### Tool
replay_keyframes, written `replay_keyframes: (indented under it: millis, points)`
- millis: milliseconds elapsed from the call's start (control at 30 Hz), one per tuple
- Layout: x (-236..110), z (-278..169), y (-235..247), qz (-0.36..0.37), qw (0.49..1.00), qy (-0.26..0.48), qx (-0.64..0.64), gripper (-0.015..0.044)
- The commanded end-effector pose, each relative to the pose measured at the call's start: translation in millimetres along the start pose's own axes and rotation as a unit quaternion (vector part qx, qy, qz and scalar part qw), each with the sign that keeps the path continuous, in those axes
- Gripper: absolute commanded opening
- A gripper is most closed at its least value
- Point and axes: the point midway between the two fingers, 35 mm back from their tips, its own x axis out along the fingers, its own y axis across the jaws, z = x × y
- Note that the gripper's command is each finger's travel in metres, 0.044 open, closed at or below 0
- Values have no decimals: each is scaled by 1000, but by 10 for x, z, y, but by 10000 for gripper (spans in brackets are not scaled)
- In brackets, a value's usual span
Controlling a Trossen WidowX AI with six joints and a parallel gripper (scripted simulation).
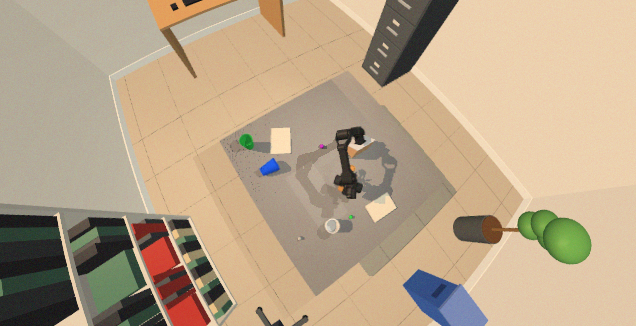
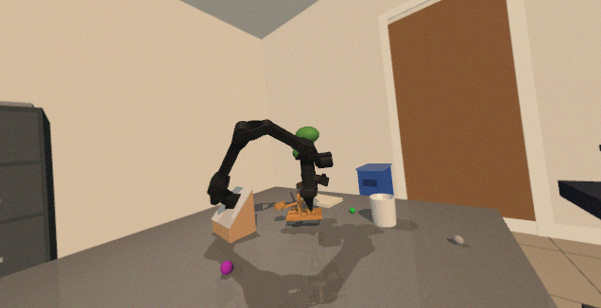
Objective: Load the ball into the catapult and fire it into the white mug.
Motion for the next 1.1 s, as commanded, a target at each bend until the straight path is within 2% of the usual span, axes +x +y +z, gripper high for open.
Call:
replay_keyframes:
  millis: [0,767,967,1067]
  points:
    - [23,15,10,-1,1000,-4,-2,0]
    - [400,13,8,-2,1000,-4,-3,0]
    - [390,10,4,1,1000,0,1,0]
    - [390,10,4,1,1000,0,1,79]
